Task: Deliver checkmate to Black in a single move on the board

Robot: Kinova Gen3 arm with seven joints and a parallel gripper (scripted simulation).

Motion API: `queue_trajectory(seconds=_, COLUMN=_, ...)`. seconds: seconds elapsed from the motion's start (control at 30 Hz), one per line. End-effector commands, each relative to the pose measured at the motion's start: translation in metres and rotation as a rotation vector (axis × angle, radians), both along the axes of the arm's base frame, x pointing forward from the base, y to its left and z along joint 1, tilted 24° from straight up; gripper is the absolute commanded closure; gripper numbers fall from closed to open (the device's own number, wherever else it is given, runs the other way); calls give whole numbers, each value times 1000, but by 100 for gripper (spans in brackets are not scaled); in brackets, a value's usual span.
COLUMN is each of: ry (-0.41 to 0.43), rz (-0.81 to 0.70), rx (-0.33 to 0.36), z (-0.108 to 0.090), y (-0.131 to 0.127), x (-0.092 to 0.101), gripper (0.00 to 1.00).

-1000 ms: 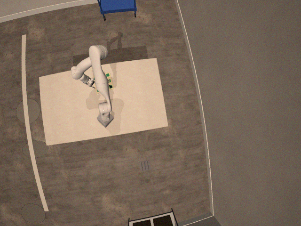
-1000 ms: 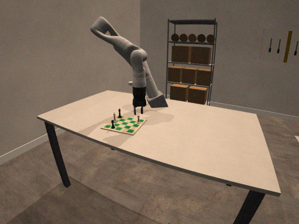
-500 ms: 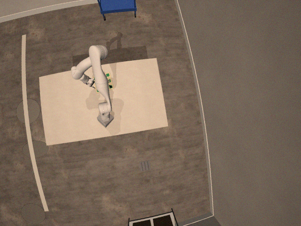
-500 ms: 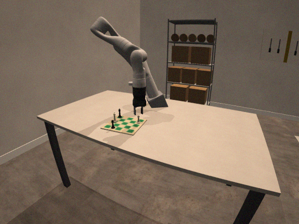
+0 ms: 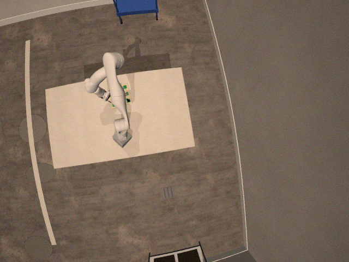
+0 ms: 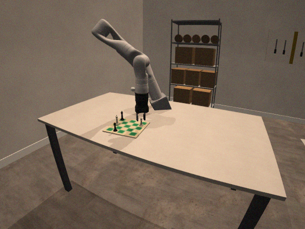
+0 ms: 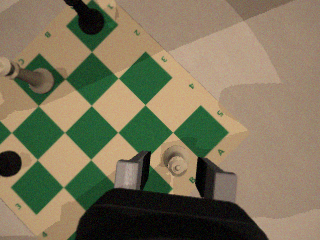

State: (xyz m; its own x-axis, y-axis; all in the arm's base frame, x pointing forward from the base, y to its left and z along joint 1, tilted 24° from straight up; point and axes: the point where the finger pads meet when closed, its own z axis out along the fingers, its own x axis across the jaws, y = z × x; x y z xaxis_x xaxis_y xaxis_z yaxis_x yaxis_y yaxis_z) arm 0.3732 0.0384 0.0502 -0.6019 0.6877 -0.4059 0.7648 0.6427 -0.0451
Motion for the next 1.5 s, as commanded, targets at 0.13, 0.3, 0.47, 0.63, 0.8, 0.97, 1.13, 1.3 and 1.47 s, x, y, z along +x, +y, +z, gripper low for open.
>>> queue_trajectory(seconds=0.13, ry=11, rz=1, rx=-1, z=-11, y=-3, x=-1, gripper=21)
queue_trajectory(seconds=0.3, ry=11, rz=1, rx=-1, z=-15, y=-4, x=0, gripper=21)
queue_trajectory(seconds=0.47, ry=11, rz=1, rx=-1, z=-15, y=-4, x=0, gripper=21)
queue_trajectory(seconds=0.63, ry=11, rz=1, rx=-1, z=-15, y=-4, x=0, gripper=21)
queue_trajectory(seconds=0.8, ry=11, rz=1, rx=-1, z=-15, y=-4, x=0, gripper=21)
queue_trajectory(seconds=0.97, ry=11, rz=1, rx=-1, z=-15, y=-4, x=0, gripper=21)
queue_trajectory(seconds=1.13, ry=11, rz=1, rx=-1, z=-15, y=-4, x=0, gripper=21)
queue_trajectory(seconds=1.3, ry=11, rz=1, rx=-1, z=-15, y=-4, x=0, gripper=21)
queue_trajectory(seconds=1.47, ry=11, rz=1, rx=-1, z=-15, y=-4, x=0, gripper=21)
